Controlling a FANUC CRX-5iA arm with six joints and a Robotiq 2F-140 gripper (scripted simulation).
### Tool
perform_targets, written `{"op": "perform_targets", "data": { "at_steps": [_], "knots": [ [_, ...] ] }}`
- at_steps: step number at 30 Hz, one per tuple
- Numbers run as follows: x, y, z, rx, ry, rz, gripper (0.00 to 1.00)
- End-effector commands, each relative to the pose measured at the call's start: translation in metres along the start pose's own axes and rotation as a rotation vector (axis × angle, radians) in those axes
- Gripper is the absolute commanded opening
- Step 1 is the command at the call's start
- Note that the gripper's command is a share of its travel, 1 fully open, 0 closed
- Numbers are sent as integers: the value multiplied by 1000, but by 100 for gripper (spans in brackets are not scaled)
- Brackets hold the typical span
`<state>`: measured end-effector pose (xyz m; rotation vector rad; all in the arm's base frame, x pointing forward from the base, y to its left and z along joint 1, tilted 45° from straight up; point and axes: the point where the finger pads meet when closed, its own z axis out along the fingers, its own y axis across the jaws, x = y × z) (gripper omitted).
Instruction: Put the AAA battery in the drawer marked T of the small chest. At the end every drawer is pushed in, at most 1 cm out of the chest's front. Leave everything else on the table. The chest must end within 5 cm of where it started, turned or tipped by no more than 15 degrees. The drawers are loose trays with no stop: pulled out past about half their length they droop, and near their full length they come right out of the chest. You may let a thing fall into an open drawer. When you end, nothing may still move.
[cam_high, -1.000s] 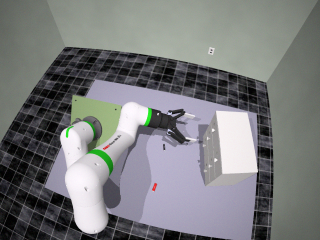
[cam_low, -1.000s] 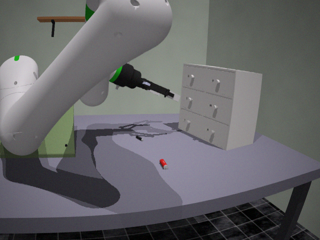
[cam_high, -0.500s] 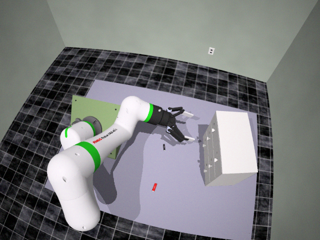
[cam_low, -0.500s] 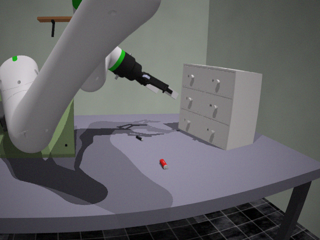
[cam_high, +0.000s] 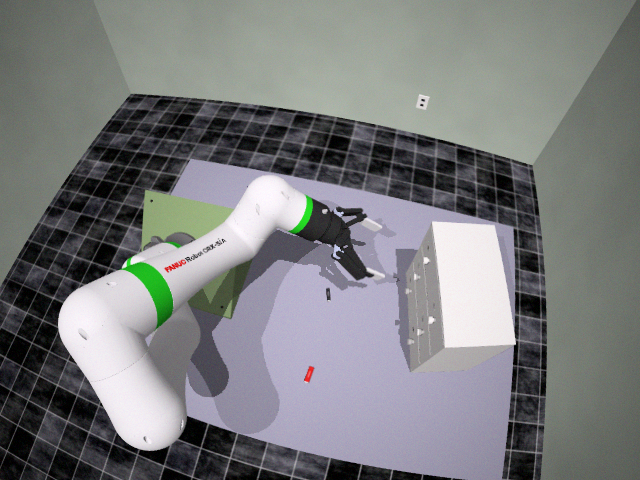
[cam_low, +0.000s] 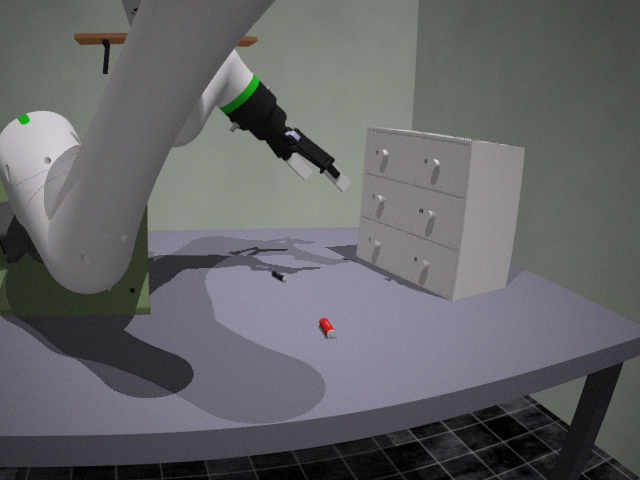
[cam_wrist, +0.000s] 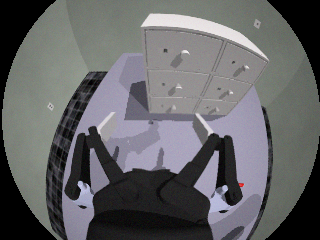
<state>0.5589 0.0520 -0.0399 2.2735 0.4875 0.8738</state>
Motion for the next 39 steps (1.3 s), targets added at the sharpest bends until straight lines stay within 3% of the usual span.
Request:
{"op": "perform_targets", "data": {
  "at_steps": [1,10,12,27,29,39],
  "knots": [
    [2,2,-7,-15,-99,-4,100],
    [4,1,-27,-16,-265,-3,100],
    [4,1,-27,-16,-265,-3,100],
    [8,0,-71,-16,-644,0,100],
    [8,0,-71,-16,-644,0,100],
    [10,0,-91,-16,-817,2,100]
  ]
}}
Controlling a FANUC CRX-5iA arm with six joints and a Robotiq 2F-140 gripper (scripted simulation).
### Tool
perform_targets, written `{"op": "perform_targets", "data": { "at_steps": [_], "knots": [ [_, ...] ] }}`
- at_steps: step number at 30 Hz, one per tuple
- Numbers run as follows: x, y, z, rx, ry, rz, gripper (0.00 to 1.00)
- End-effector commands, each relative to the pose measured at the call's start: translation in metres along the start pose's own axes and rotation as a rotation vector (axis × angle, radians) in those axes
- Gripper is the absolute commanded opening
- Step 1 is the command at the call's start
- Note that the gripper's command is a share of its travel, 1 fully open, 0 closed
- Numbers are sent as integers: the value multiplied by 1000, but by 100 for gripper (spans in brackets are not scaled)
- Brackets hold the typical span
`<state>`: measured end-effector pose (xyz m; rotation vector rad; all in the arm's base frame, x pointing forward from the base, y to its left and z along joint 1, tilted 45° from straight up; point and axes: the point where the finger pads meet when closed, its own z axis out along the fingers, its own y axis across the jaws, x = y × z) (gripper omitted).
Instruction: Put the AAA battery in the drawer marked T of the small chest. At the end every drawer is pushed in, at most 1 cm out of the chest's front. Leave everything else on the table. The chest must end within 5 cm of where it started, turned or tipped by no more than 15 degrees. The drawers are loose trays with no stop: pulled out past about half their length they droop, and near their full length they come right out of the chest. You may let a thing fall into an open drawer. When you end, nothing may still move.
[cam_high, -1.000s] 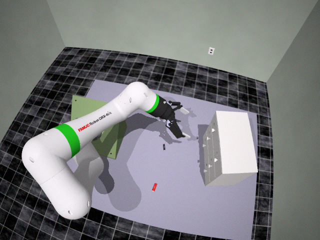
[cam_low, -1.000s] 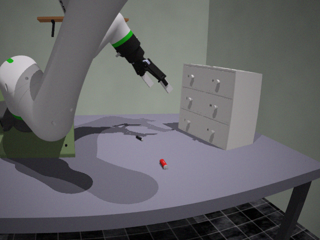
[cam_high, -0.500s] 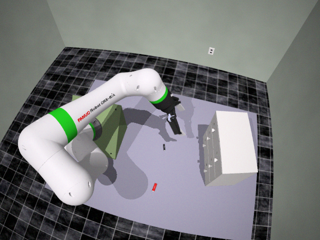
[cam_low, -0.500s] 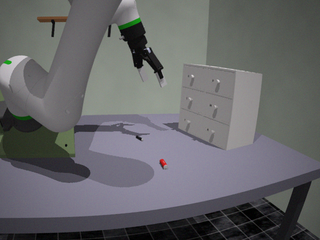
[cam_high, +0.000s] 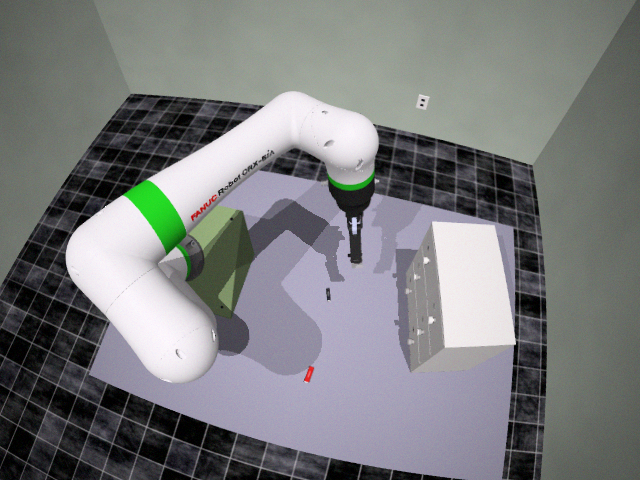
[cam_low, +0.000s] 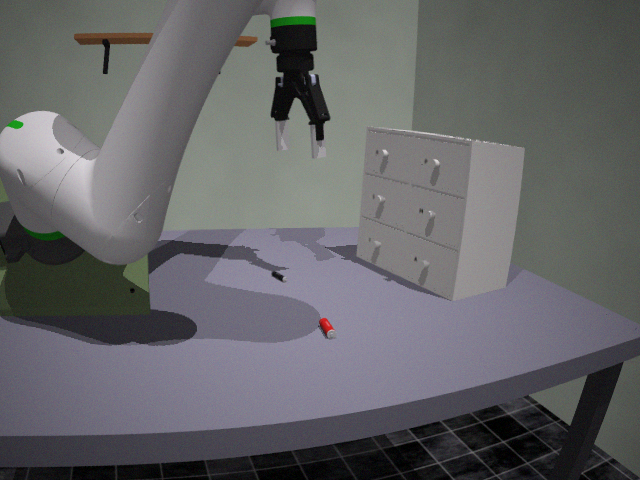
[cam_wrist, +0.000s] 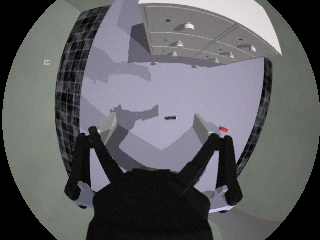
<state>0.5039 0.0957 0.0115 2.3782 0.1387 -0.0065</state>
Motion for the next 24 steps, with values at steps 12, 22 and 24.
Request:
{"op": "perform_targets", "data": {
  "at_steps": [12,22,24],
  "knots": [
    [-6,2,-11,-9,-141,3,100],
    [-7,2,-11,-9,-145,3,100],
    [-7,2,-11,-9,-145,3,100]
  ]
}}
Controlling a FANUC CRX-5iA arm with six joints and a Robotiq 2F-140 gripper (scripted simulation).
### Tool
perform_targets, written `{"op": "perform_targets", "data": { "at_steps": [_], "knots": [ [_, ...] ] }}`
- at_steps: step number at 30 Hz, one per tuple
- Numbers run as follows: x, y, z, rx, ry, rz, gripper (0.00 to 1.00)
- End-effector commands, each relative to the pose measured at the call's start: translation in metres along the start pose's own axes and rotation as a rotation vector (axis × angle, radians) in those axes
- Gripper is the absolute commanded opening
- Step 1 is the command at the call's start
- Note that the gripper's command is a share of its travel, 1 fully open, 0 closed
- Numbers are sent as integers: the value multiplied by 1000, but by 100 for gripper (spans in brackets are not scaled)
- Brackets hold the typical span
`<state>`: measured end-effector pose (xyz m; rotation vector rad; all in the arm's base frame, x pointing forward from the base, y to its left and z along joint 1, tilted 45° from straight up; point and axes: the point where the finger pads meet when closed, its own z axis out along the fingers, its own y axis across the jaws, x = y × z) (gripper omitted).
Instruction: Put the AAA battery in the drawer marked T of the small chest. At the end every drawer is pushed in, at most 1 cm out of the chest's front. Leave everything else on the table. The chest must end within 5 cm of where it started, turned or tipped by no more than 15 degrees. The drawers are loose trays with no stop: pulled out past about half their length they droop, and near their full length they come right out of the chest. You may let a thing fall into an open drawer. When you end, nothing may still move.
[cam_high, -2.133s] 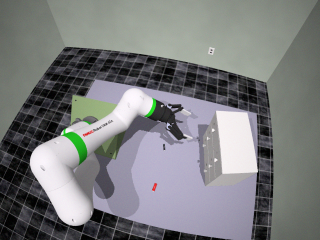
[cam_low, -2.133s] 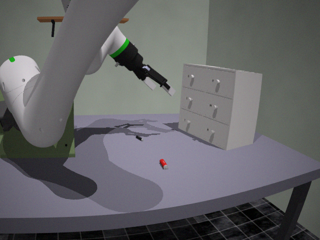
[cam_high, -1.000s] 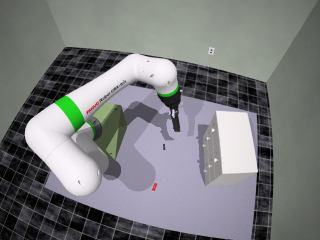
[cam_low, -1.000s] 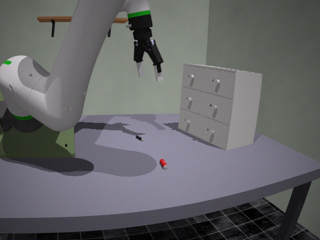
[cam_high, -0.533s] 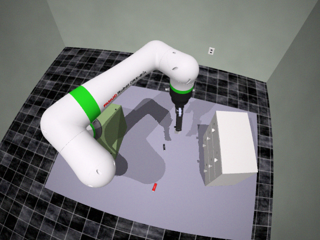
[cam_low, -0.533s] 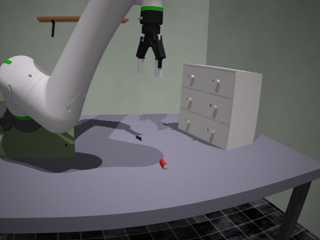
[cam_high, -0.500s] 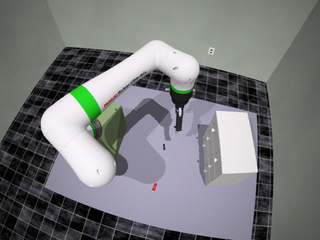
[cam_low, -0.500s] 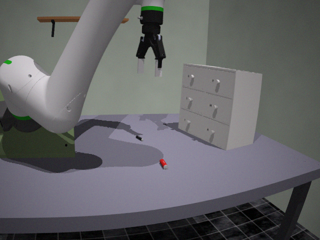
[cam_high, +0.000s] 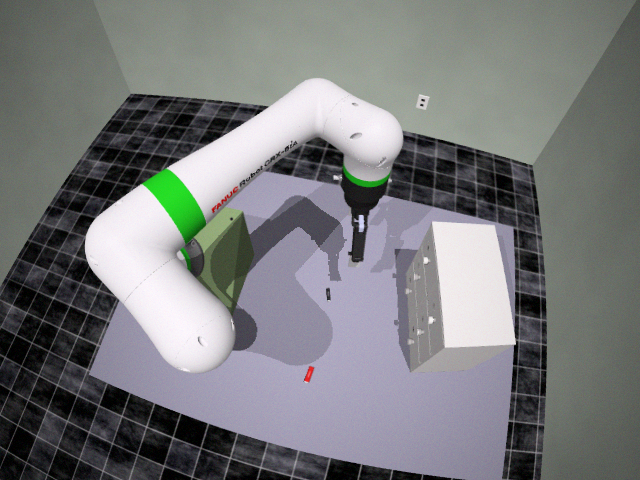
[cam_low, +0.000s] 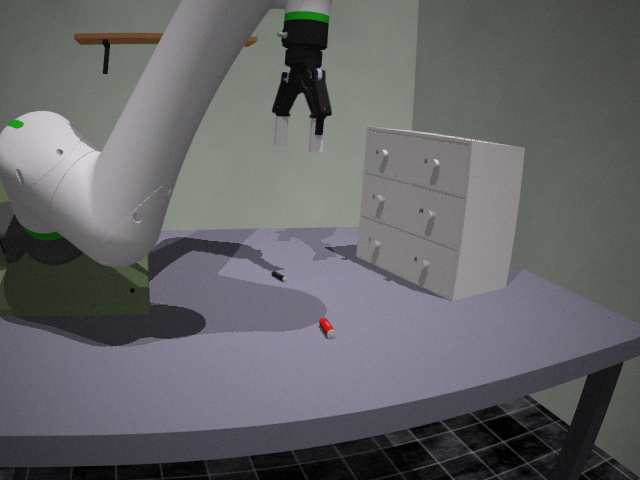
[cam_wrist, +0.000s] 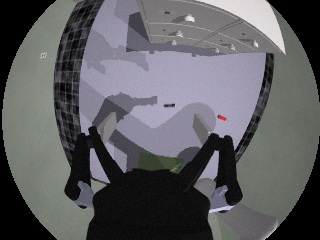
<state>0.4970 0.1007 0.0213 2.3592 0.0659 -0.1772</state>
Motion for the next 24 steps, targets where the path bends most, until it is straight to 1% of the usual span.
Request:
{"op": "perform_targets", "data": {
  "at_steps": [1,9,15,17,24],
  "knots": [
    [0,0,0,0,0,0,100],
    [-4,4,0,0,0,0,100],
    [-16,20,0,0,0,0,100],
    [-16,20,0,0,0,0,100],
    [-34,41,0,0,0,0,100]
  ]
}}
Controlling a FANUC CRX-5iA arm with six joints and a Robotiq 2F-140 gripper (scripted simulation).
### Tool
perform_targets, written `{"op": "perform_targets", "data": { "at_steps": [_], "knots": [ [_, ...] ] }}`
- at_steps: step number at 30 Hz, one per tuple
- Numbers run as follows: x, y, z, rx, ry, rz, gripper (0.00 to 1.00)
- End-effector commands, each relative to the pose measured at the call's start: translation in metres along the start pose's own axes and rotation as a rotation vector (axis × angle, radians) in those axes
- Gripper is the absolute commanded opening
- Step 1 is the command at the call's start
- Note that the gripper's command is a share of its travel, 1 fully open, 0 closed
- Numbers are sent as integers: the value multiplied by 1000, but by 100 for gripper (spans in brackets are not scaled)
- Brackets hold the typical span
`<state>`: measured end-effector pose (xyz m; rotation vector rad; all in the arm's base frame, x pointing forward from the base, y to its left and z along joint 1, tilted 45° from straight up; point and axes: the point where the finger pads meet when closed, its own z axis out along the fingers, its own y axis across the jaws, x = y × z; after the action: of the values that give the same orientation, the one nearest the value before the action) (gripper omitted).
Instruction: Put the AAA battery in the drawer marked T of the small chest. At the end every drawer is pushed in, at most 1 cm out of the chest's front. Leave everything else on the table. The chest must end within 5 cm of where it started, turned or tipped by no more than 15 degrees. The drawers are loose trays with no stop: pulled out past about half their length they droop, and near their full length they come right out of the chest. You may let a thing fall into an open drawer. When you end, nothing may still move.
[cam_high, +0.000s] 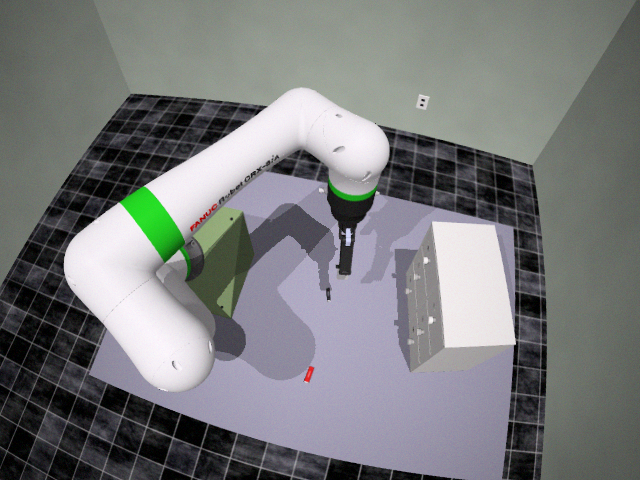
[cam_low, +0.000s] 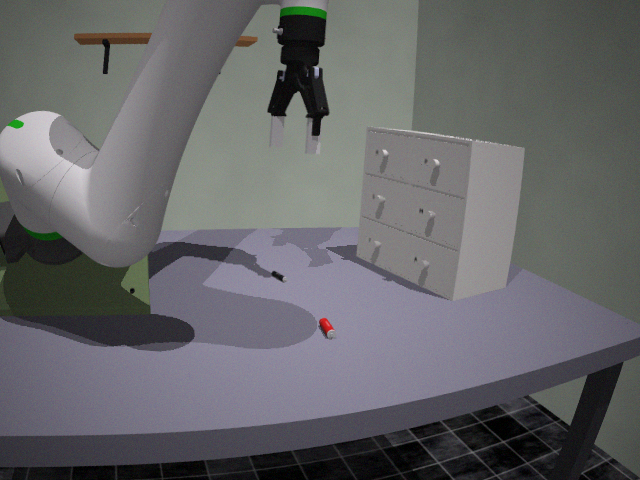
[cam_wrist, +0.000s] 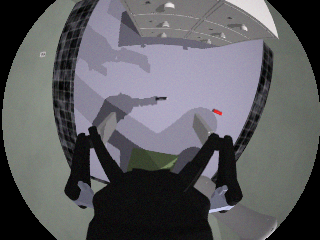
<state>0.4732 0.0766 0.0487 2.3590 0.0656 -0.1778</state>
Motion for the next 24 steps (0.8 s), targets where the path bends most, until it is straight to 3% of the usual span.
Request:
{"op": "perform_targets", "data": {
  "at_steps": [1,17,24],
  "knots": [
    [-8,10,0,0,1,0,100],
    [-14,19,1,0,12,0,100],
    [-2,19,13,0,117,0,100]
  ]
}}
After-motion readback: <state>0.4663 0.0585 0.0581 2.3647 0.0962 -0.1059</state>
